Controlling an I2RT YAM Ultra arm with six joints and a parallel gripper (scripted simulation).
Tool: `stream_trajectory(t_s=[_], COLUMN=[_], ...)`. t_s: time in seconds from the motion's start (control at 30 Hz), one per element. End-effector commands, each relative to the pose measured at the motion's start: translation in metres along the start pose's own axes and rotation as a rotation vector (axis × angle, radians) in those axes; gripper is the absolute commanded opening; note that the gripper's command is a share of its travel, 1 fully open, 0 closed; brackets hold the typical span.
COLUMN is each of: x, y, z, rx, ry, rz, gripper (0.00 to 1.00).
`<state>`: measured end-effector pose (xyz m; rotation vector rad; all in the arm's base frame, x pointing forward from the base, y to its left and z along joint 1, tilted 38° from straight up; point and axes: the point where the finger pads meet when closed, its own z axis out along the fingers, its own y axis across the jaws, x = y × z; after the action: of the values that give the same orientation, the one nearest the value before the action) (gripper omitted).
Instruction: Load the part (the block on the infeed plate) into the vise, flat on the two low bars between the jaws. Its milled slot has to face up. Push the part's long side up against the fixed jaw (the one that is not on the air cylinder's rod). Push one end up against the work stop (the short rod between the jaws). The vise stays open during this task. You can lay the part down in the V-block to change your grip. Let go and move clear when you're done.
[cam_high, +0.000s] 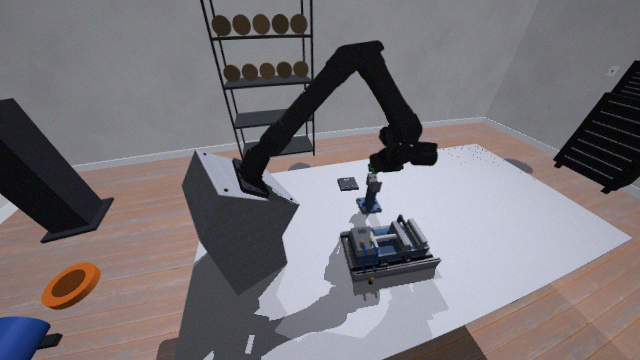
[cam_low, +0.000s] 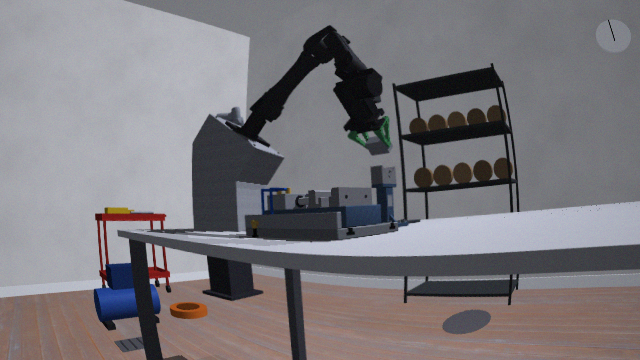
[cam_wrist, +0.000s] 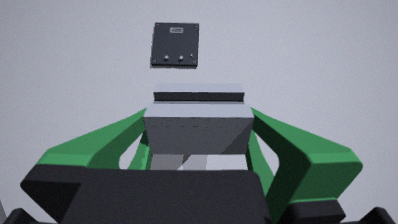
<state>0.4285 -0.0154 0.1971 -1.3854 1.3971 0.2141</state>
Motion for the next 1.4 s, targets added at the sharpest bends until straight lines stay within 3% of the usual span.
stream_trajectory(t_s=[0.0,0.23,0.33,0.47,0.67,0.77,1.23,1.37], x=[-0.012,0.000,-0.002,0.005,0.002,0.011,0.016,0.024], y=[-0.010,0.002,-0.001,0.003,-0.007,0.003,-0.002,0.004], z=[-0.004,0.007,0.005,0.014,0.009,0.019,0.022,0.033], rx=[0.026,0.001,0.013,-0.001,0.022,0.000,0.016,-0.002], ry=[-0.033,-0.039,-0.035,-0.040,-0.033,-0.039,-0.033,-0.039], rz=[-0.026,0.015,0.002,0.017,-0.013,0.017,0.000,0.017], gripper=[0.00,0.00,0.00,0.00,0.00,0.00,0.00,0.00])
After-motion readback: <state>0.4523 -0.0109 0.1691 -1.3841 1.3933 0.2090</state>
